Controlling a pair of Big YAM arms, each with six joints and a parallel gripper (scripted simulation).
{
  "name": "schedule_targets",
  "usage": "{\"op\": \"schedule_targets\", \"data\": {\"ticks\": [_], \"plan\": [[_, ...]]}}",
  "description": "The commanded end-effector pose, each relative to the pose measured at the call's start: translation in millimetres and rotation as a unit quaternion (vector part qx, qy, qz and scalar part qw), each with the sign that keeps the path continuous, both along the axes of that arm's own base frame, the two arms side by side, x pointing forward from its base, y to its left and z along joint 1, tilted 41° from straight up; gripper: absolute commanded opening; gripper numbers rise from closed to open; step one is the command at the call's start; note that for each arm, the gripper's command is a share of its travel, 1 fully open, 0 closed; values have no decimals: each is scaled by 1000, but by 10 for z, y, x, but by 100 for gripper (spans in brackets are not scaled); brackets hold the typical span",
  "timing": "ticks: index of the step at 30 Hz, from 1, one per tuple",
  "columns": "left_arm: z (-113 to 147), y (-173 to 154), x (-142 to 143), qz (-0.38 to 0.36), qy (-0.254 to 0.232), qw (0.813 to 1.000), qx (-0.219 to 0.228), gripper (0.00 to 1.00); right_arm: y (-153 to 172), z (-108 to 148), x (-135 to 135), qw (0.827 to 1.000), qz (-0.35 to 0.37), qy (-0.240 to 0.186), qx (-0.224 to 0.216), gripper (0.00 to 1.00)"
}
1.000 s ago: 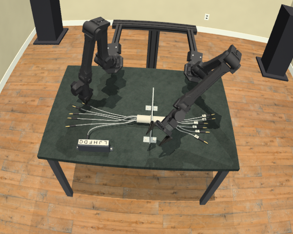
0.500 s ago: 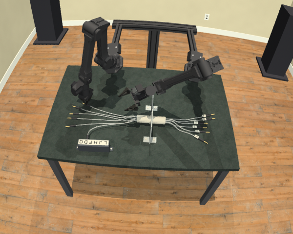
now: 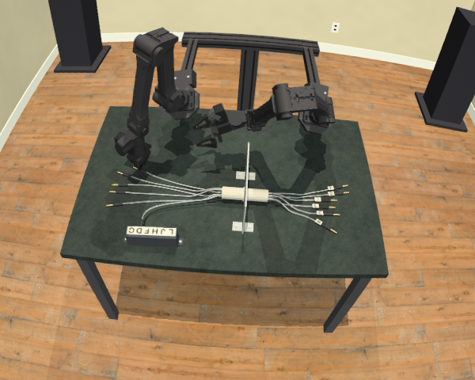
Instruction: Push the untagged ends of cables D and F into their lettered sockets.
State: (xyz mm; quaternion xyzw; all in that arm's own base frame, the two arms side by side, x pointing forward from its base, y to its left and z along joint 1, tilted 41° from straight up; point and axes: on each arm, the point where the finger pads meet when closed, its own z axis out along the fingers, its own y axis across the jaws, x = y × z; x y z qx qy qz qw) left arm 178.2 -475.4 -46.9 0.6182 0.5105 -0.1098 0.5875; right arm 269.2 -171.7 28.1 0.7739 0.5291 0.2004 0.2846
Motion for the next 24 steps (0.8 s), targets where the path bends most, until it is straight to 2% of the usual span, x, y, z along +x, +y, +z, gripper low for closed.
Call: {"op": "schedule_targets", "data": {"ticks": [1,3,5,11,24], "plan": [[48,-148,-153,-24,-32,999,-8,100,11,-1,15,1000,0,-3,2,35],[123,-155,-99,-18,-36,999,-15,100,11,-1,15,1000,0,-3,2,35],[5,-154,-232,-28,-29,999,-8,100,11,-1,15,1000,0,-3,2,35],[50,-135,-253,-29,-27,999,-11,100,40,-34,43,1000,1,-2,7,35],[28,-93,-171,-21,-25,999,-4,100,6,-148,160,1000,0,-3,5,35]]}}
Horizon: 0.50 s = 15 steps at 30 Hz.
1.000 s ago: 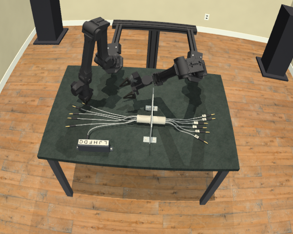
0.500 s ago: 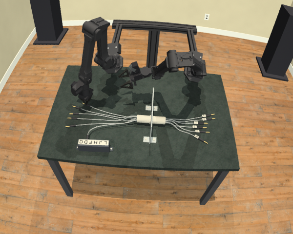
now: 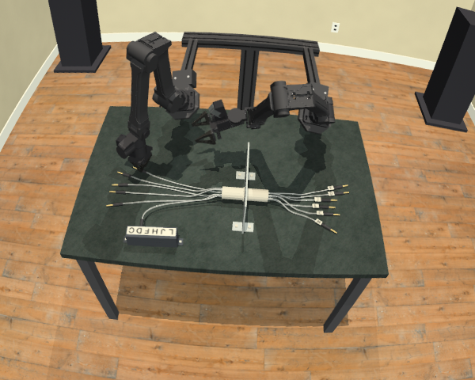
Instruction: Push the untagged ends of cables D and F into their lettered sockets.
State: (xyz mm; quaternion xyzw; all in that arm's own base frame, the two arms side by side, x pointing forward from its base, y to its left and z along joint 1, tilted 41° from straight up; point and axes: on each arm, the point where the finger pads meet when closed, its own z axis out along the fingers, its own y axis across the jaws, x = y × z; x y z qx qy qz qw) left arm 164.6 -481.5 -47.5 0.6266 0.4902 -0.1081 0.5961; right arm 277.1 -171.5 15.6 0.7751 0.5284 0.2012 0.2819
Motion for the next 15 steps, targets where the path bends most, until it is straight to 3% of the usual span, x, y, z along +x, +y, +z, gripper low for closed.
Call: {"op": "schedule_targets", "data": {"ticks": [1,12,13,15], "plan": [[35,-32,-34,-6,-7,1000,-3,100,2,-35,90,1000,1,-4,2,35],[35,-32,-34,-6,-7,1000,-3,100,-5,-96,124,1000,1,-3,3,35],[35,-32,-34,-6,-7,1000,-3,100,-10,-78,130,1000,1,-5,1,26],[35,-32,-34,-6,-7,1000,-3,100,-10,-78,130,1000,1,-5,1,26]]}}
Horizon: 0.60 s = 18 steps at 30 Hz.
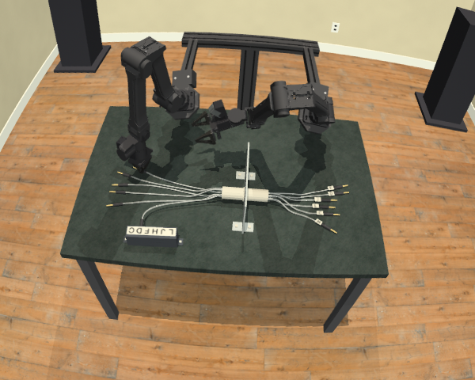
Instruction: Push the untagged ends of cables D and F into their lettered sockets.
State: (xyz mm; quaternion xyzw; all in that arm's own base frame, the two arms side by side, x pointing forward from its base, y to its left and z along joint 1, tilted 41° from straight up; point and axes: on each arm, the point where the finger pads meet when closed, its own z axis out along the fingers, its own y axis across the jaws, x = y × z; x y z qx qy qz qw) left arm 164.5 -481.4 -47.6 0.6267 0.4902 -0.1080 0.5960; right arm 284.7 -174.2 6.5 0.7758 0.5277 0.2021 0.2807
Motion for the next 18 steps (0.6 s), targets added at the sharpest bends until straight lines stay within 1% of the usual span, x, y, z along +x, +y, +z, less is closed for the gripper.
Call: {"op": "schedule_targets", "data": {"ticks": [1,3,4,6,7,9,12,14,17,18], "plan": [[36,-33,-34,-6,-7,1000,-3,100,17,13,54,1000,2,-5,-1,22],[36,-33,-34,-6,-7,1000,-3,100,17,13,54,1000,2,-5,-1,22],[36,-33,-34,-6,-7,1000,-3,100,-3,16,19,1000,0,-3,-2,18],[36,-33,-34,-6,-7,1000,-3,100,-3,16,19,1000,0,-3,-2,18],[36,-33,-34,-6,-7,1000,-3,100,-3,16,19,1000,0,-3,-2,14],[36,-33,-34,-6,-7,1000,-3,100,-3,16,19,1000,0,-3,-2,14],[36,-33,-34,-6,-7,1000,-3,100,-1,-22,8,1000,0,-1,-1,9],[36,-33,-34,-6,-7,1000,-3,100,-1,-22,8,1000,0,-1,-1,9],[36,-33,-34,-6,-7,1000,-3,100,-1,-22,8,1000,0,-1,-1,5],[36,-33,-34,-6,-7,1000,-3,100,-1,-22,8,1000,0,-1,-1,0]]}}
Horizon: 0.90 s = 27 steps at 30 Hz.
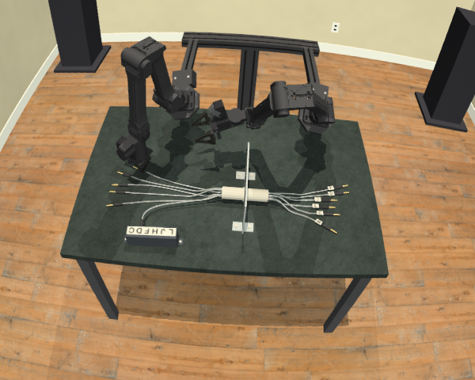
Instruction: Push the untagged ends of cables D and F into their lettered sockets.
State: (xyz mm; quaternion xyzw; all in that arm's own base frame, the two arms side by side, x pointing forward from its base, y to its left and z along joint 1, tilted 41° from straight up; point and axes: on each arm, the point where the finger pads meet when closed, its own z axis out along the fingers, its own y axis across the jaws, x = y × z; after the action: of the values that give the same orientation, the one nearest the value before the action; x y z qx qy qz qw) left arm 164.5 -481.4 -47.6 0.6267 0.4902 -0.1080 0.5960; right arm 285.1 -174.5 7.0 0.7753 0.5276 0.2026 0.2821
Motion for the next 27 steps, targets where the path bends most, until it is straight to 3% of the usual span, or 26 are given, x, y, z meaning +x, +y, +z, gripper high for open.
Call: {"op": "schedule_targets", "data": {"ticks": [1,11,13,19,23,27], "plan": [[36,-32,-34,-6,-7,1000,-3,100,3,-27,4,1000,0,0,0,5],[36,-32,-34,-6,-7,1000,-3,100,86,445,-332,1000,-1,-3,-6,5],[36,-32,-34,-6,-7,1000,-3,100,86,445,-332,1000,-1,-3,-6,5],[36,-32,-34,-6,-7,1000,-3,100,194,820,-619,1000,0,-5,-8,5],[79,-44,-22,-5,-8,1000,-7,100,199,870,-560,1000,-5,-11,-1,5],[332,35,302,29,-14,999,-28,100,285,892,-385,999,-20,-17,24,5]]}}
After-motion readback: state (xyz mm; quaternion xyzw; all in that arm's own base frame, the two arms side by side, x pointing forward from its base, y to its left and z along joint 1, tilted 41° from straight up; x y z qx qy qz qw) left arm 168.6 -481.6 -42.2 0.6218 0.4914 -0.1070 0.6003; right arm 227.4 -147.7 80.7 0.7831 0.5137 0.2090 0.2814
